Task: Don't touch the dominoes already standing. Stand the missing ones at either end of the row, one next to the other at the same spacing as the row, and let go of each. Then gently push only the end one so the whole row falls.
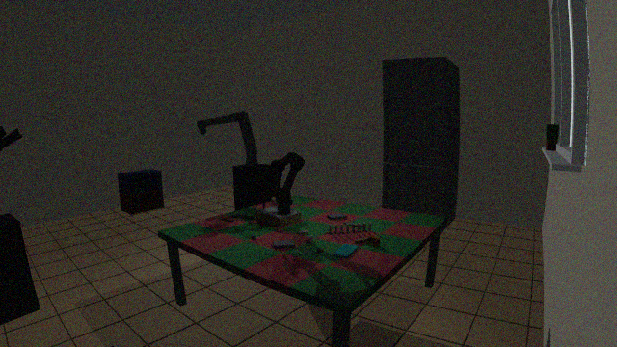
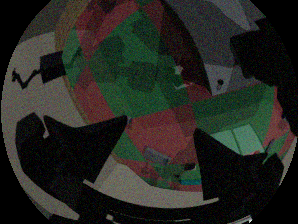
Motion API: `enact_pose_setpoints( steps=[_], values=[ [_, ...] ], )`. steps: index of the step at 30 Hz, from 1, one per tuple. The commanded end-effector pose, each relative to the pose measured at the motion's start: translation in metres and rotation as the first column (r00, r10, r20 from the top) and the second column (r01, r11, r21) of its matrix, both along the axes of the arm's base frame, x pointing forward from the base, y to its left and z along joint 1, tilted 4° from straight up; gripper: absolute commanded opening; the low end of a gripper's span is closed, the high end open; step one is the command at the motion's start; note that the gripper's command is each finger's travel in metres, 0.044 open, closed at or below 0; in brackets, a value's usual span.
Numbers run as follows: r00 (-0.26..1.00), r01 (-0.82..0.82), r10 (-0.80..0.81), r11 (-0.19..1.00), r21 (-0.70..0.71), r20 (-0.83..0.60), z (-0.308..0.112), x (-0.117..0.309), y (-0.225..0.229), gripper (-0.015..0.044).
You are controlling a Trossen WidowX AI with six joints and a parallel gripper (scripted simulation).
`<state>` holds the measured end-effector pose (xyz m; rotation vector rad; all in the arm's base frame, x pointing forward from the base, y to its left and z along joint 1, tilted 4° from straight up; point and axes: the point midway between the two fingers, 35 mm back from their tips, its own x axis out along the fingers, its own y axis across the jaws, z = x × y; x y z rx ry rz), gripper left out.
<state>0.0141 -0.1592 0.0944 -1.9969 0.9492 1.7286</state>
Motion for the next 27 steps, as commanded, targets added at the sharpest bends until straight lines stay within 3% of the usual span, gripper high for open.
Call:
enact_pose_setpoints(
  steps=[1,4,7,11,14,17,21,24,27],
  values=[
    [1.000,-0.020,0.020,1.000,0.000,-0.004,0.000,0.001,0.000,0.0426],
    [0.954,-0.293,0.293,0.956,0.011,-0.061,0.001,0.011,-0.004,0.0440],
    [0.782,-0.610,0.610,0.791,0.041,-0.125,0.002,0.025,-0.009,0.0440],
    [0.396,-0.903,0.899,0.418,0.101,-0.186,0.003,0.044,-0.013,0.0440],
    [0.039,-0.985,0.976,0.072,0.154,-0.212,0.003,0.060,-0.015,0.0440],
    [-0.323,-0.937,0.920,-0.280,0.207,-0.221,0.003,0.076,-0.016,0.0440],
    [-0.730,-0.682,0.651,-0.679,0.272,-0.206,0.001,0.099,-0.014,0.0440],
    [-0.925,-0.377,0.336,-0.873,0.310,-0.179,-0.002,0.117,-0.010,0.0440],
    [-0.989,-0.022,-0.028,-0.942,0.334,-0.145,-0.005,0.136,-0.005,0.0440]
  ],
)
